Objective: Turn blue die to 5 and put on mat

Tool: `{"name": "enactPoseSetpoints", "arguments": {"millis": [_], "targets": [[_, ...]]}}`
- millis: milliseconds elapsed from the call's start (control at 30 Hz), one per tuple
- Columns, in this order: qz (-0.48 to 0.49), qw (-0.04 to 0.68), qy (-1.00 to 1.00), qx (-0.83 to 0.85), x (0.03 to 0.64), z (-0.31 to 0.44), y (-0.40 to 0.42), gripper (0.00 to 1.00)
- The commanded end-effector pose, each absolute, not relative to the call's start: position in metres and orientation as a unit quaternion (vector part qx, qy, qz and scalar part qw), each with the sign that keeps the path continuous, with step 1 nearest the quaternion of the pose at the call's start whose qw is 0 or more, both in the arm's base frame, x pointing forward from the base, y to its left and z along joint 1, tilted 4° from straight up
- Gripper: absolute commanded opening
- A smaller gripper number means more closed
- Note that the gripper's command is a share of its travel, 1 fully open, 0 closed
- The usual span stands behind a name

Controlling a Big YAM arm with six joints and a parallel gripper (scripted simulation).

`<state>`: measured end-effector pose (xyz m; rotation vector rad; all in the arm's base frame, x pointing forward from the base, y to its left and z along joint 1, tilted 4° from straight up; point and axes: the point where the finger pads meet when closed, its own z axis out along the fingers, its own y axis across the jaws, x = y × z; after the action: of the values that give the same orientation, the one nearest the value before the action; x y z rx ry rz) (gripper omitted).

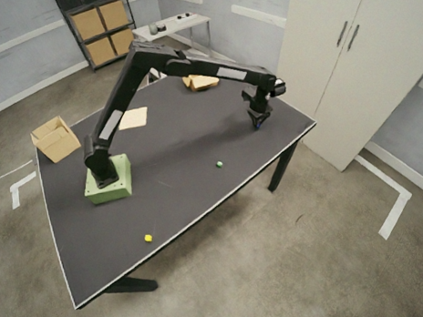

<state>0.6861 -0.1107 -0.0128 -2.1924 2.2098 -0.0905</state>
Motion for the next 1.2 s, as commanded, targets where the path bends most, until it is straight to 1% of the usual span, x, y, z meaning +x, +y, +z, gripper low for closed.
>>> {"name": "enactPoseSetpoints", "arguments": {"millis": [0, 967, 1000, 1167], "targets": [[-0.035, 0.019, 0.709, -0.704, 0.6913, -0.0173, -0.1172, 0.3], [-0.035, 0.019, 0.709, -0.704, 0.6913, -0.0173, -0.1172, 0.3], [-0.035, 0.019, 0.709, -0.704, 0.6913, -0.0173, -0.1172, 0.11], [-0.035, 0.019, 0.709, -0.704, 0.6913, -0.0173, -0.1172, 0.11]]}}
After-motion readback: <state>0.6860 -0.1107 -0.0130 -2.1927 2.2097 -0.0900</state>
